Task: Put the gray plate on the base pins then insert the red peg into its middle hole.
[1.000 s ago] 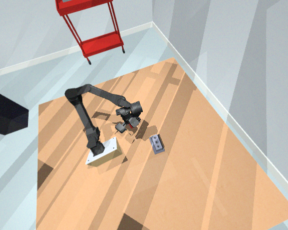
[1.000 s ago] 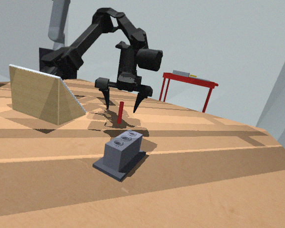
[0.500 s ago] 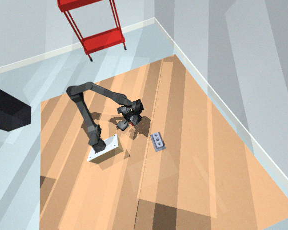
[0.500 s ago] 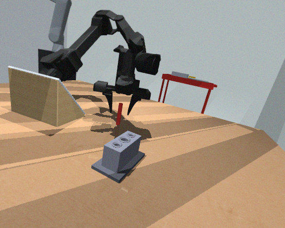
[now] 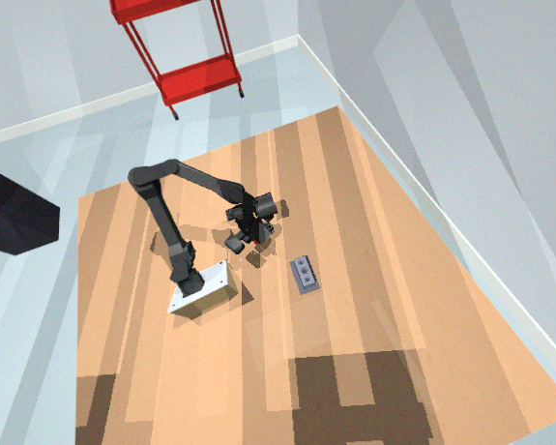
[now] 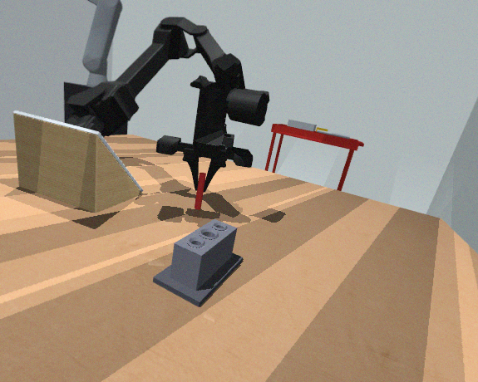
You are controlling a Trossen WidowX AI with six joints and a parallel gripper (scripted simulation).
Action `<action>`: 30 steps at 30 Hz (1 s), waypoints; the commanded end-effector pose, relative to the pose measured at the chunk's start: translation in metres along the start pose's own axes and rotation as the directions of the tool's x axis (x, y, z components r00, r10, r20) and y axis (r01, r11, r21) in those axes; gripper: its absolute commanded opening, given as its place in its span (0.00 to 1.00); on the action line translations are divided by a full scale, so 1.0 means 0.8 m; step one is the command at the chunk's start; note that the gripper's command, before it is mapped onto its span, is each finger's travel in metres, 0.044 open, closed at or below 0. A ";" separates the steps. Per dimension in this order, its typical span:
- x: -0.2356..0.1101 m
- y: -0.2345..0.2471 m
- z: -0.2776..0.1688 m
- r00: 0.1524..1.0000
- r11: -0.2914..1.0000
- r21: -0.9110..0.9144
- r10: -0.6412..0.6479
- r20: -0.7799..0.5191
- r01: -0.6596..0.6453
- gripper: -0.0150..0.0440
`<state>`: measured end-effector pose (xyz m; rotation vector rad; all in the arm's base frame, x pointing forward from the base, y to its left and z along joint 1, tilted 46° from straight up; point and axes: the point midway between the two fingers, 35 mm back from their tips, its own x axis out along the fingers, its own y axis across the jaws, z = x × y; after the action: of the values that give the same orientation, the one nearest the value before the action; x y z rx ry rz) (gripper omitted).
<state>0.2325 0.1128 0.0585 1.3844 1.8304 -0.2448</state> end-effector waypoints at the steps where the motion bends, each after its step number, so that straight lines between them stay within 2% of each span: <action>1: 0.001 0.000 0.000 1.000 1.000 0.007 0.000 -0.003 0.000 0.25; 9: -0.008 0.001 0.002 1.000 1.000 0.007 0.000 0.001 0.000 0.25; 30: -0.089 0.008 0.009 1.000 1.000 0.009 -0.004 0.009 0.004 0.25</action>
<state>0.2450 0.0665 0.1008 1.3862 1.8223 -0.2594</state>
